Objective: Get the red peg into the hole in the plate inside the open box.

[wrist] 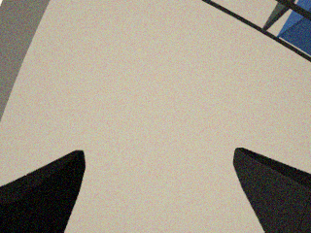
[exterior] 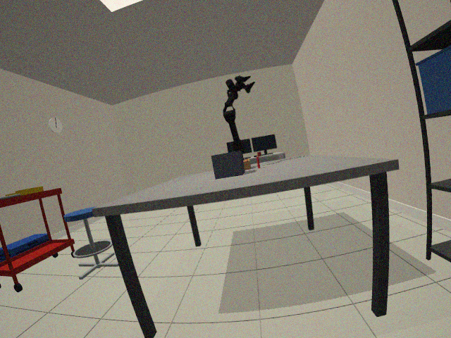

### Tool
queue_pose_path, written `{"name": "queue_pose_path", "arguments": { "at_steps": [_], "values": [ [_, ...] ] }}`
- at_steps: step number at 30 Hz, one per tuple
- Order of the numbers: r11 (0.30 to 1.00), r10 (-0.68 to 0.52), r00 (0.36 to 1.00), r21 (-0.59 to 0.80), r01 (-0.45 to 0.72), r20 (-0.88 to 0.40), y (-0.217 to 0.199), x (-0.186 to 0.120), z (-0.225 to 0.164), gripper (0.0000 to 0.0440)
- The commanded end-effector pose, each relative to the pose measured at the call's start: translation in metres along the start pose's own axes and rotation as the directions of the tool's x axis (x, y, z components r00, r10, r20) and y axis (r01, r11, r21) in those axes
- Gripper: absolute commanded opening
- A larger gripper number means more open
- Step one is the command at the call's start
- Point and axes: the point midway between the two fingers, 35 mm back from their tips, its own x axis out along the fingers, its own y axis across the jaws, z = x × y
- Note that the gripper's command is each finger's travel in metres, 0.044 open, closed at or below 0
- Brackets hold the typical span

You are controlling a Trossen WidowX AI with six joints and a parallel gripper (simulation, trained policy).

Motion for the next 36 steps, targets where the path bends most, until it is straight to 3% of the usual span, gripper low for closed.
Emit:
{"name": "queue_pose_path", "arguments": {
  "at_steps": [1, 3, 16, 27, 36],
  "values": [
    [1.0, 0.005, 1.0, -0.01, -0.005, -0.002, 0.0, 0.001, -0.004, 0.0421],
    [0.999, 0.018, 1.0, -0.032, -0.018, -0.002, -0.002, 0.006, -0.01, 0.044],
    [0.972, -0.066, 0.997, -0.225, 0.07, 0.025, -0.078, 0.065, -0.041, 0.044],
    [0.914, -0.301, 0.954, -0.279, 0.294, 0.02, -0.186, 0.103, -0.041, 0.044],
    [0.804, -0.556, 0.831, -0.234, 0.547, 0.03, -0.288, 0.107, -0.021, 0.044]
  ]
}}
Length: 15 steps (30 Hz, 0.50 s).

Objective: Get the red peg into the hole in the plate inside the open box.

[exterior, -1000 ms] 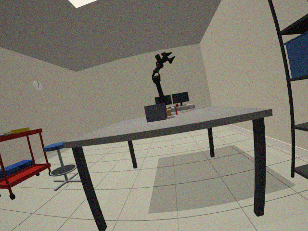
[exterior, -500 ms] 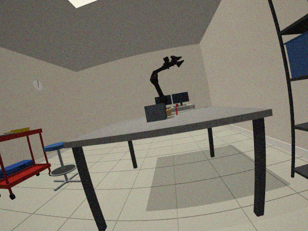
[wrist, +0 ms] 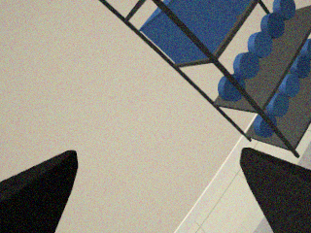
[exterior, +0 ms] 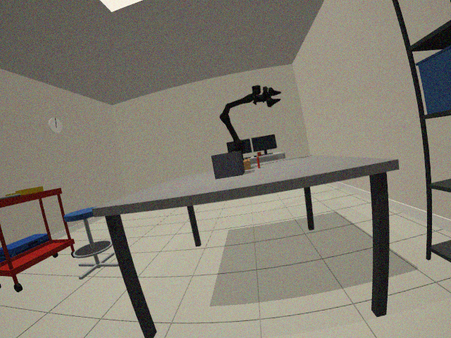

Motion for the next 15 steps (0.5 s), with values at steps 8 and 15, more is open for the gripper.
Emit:
{"name": "queue_pose_path", "arguments": {
  "at_steps": [8, 15],
  "values": [
    [0.93, -0.347, 0.934, 0.097, 0.354, -0.084, -0.117, 0.036, -0.003, 0.044],
    [0.809, -0.538, 0.831, 0.194, 0.556, -0.141, -0.187, 0.038, 0.0, 0.044]
  ]
}}
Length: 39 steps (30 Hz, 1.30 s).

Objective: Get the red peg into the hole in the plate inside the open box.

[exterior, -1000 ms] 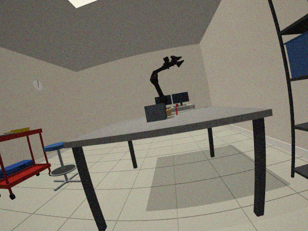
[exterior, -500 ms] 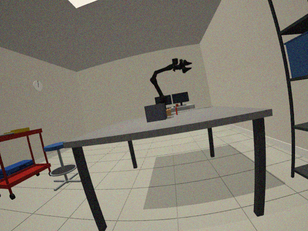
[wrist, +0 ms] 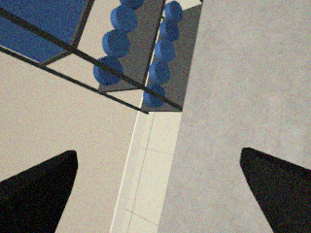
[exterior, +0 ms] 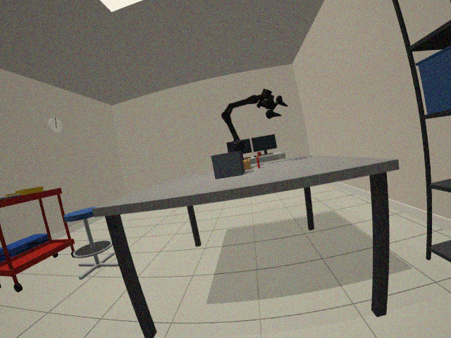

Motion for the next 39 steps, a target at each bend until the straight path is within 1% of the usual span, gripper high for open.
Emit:
{"name": "queue_pose_path", "arguments": {
  "at_steps": [1, 4, 8, 15, 20, 26, 33, 39],
  "values": [
    [0.992, -0.109, 0.994, 0.057, 0.11, -0.022, -0.03, 0.015, 0.004, 0.044],
    [0.973, -0.198, 0.979, 0.114, 0.201, -0.04, -0.055, 0.024, 0.009, 0.044],
    [0.93, -0.307, 0.949, 0.189, 0.316, -0.074, -0.088, 0.032, 0.015, 0.044],
    [0.81, -0.47, 0.869, 0.316, 0.494, -0.154, -0.142, 0.036, 0.019, 0.044],
    [0.694, -0.56, 0.797, 0.399, 0.6, -0.226, -0.178, 0.033, 0.019, 0.044],
    [0.528, -0.634, 0.701, 0.48, 0.7, -0.326, -0.217, 0.024, 0.014, 0.044],
    [0.344, -0.673, 0.597, 0.53, 0.775, -0.436, -0.253, 0.012, 0.004, 0.044],
    [0.215, -0.679, 0.522, 0.54, 0.813, -0.516, -0.278, 0.007, -0.009, 0.044]
  ]
}}
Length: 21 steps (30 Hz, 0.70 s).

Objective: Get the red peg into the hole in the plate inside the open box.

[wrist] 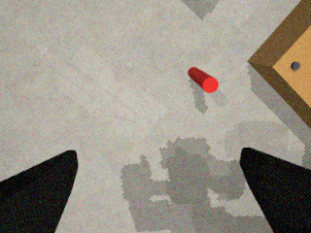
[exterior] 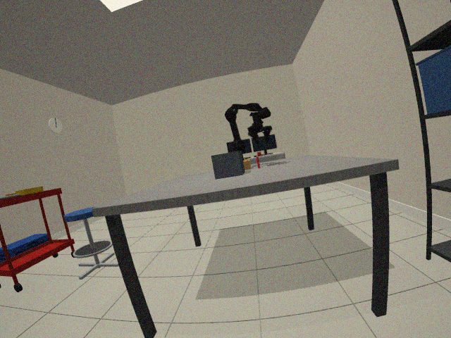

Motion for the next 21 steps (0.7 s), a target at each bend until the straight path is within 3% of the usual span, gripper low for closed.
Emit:
{"name": "queue_pose_path", "arguments": {
  "at_steps": [1, 21],
  "values": [
    [0.996, -0.069, 0.997, 0.046, 0.07, -0.021, -0.012, 0.014, 0.004, 0.044],
    [0.954, -0.222, 0.972, 0.188, 0.232, -0.076, -0.05, 0.087, 0.018, 0.0433]
  ]
}}
